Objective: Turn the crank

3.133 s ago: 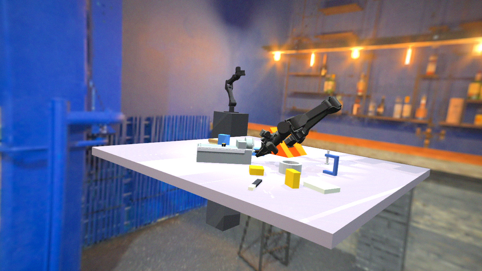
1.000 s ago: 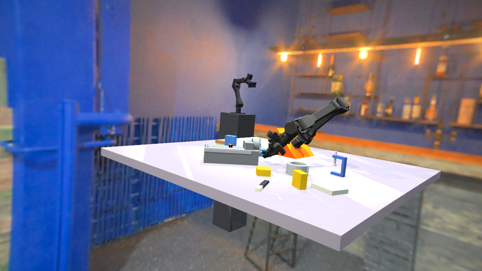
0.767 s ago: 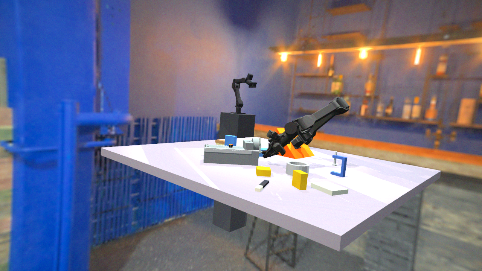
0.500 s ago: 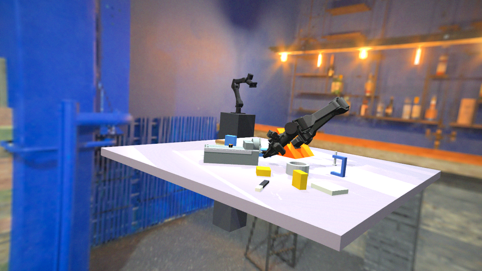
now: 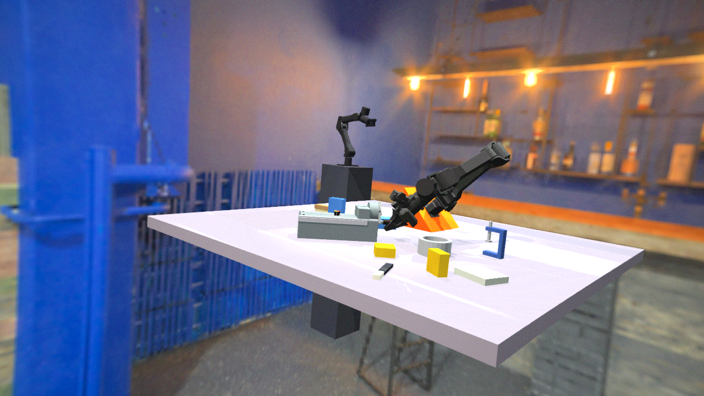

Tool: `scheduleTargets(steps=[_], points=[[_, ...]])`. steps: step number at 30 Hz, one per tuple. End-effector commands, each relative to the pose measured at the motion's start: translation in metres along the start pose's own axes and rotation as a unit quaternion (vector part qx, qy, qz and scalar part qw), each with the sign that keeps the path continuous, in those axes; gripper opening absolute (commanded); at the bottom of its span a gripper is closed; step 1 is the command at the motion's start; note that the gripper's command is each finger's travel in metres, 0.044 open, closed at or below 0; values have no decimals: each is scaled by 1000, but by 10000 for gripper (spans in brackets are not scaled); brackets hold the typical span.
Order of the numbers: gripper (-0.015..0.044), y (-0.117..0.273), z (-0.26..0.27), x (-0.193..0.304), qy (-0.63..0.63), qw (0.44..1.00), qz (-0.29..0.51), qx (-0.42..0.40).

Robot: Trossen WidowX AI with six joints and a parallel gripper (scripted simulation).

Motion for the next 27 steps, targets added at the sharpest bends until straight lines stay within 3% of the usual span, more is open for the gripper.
scheduleTargets(steps=[1,27], points=[[0,3,6,-1,0,1000,-2,-11],[0,6,10,-4,0,1000,-2,-11]])
Point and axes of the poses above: the point midway between the two fingers, 35 mm back from their tips, its own y axis back along the fingers, its own z axis across the jaws, x = y × z, the point moved 10 cm from there along y, back along the fingers, and after that the axes turned 8 degrees about -y, right-handed, at the moved point
